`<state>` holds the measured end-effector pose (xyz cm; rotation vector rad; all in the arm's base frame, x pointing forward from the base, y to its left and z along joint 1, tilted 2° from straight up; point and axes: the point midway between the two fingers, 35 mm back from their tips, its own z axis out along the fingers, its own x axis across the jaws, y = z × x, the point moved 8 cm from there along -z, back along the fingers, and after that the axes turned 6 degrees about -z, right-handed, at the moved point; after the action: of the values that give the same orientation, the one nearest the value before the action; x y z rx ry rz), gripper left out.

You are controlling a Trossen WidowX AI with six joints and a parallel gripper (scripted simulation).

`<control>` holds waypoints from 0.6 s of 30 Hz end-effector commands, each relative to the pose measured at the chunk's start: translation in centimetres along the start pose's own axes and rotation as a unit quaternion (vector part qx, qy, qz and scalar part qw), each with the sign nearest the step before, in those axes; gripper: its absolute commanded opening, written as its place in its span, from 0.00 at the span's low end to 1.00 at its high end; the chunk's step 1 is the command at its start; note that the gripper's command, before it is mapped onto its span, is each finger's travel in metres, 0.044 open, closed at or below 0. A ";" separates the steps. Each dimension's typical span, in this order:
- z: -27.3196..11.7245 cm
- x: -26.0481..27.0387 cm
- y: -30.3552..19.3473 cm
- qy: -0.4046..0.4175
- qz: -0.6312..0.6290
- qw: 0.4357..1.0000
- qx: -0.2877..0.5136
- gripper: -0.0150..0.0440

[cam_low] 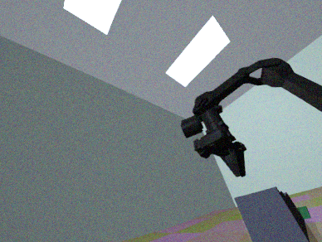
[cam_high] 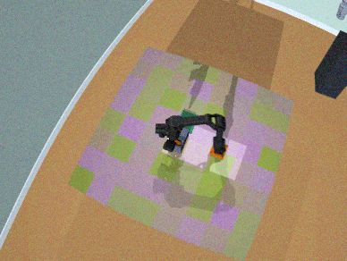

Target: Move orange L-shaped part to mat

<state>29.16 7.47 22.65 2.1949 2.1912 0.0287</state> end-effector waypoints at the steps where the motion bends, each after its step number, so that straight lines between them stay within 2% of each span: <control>1: 3.2 -0.1 -0.1 -0.003 0.003 1.000 0.007 0.56; 4: 5.5 -0.2 -0.4 -0.003 0.003 1.000 0.007 0.56; 18: 6.9 -0.2 -0.4 -0.003 0.003 1.000 0.007 0.56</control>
<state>29.07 7.19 16.44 2.2056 2.1839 0.0214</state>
